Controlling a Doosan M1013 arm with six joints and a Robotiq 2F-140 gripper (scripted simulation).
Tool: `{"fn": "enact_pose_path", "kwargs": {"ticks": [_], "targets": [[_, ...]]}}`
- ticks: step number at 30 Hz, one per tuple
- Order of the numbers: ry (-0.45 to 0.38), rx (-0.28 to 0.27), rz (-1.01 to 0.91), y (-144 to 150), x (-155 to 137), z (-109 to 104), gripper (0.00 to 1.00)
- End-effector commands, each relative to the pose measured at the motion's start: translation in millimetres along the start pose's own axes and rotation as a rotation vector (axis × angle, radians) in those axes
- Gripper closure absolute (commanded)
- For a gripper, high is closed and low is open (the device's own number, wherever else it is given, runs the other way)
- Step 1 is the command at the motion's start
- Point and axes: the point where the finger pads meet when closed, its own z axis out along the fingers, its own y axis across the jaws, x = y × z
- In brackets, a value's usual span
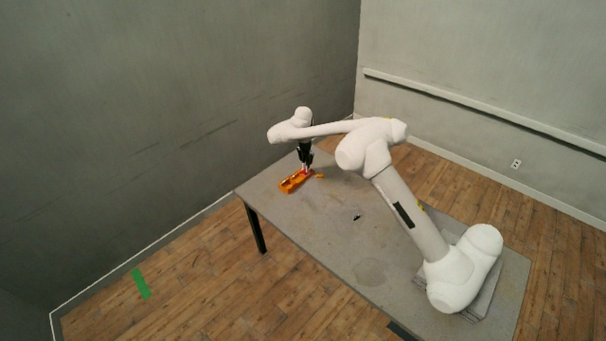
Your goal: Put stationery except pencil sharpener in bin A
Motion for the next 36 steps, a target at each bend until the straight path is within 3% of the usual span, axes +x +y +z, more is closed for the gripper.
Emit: {"fn": "enact_pose_path", "kwargs": {"ticks": [1,15,16,36], "targets": [[0.000,0.000,0.000,-0.1,0.0,6.8,0.80],[0.000,0.000,0.000,-0.1,-0.1,8.2,0.80],[0.000,0.000,0.000,-0.1,-0.1,8.2,0.74],[0.000,0.000,0.000,-0.1,-0.1,4.2,0.74]]}}
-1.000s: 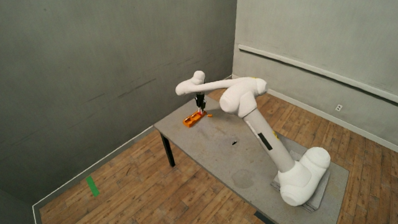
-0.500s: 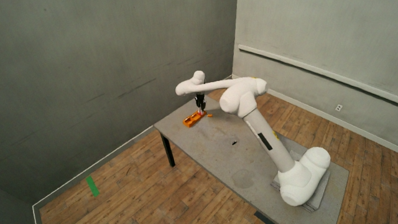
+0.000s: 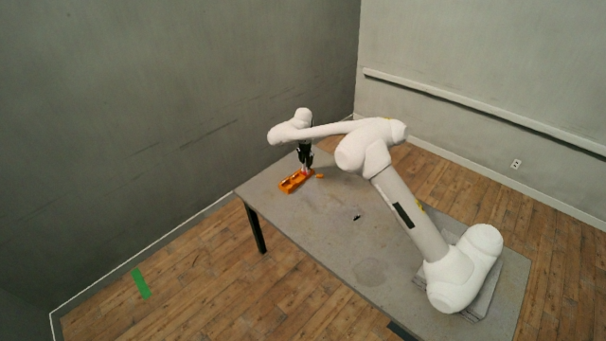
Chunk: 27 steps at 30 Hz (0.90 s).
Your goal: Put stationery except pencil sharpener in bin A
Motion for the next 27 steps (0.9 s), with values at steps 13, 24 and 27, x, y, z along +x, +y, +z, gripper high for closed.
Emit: {"fn": "enact_pose_path", "kwargs": {"ticks": [13,24,27], "targets": [[0.000,0.000,0.000,0.0,0.0,-17.6,0.74],[0.000,0.000,0.000,0.0,0.0,-37.0,0.74],[0.000,0.000,0.000,0.0,0.0,-40.4,0.74]]}}
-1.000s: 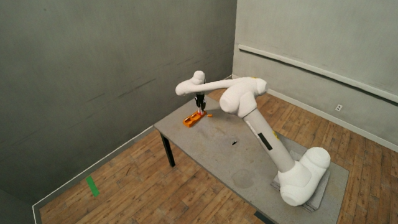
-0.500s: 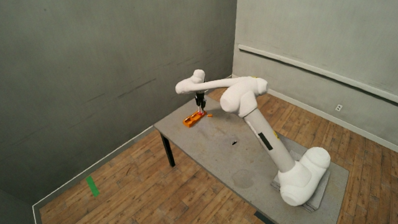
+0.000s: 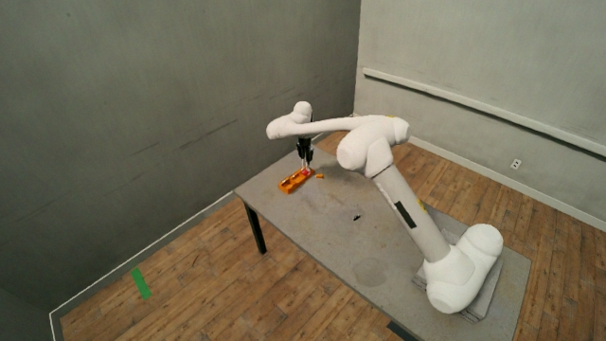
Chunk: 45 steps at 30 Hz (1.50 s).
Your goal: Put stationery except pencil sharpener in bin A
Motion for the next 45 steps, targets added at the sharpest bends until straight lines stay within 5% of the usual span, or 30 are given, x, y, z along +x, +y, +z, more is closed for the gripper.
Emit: {"fn": "enact_pose_path", "kwargs": {"ticks": [1,4,5,37,45], "targets": [[0.000,0.000,0.000,0.0,0.0,-2.4,0.74],[0.000,0.000,0.000,0.0,0.0,-2.4,0.74],[0.000,0.000,0.000,0.0,0.0,-6.4,0.00],[0.000,0.000,0.000,0.0,0.0,-118.4,0.00],[0.000,0.000,0.000,0.0,0.0,-121.2,0.00]]}}
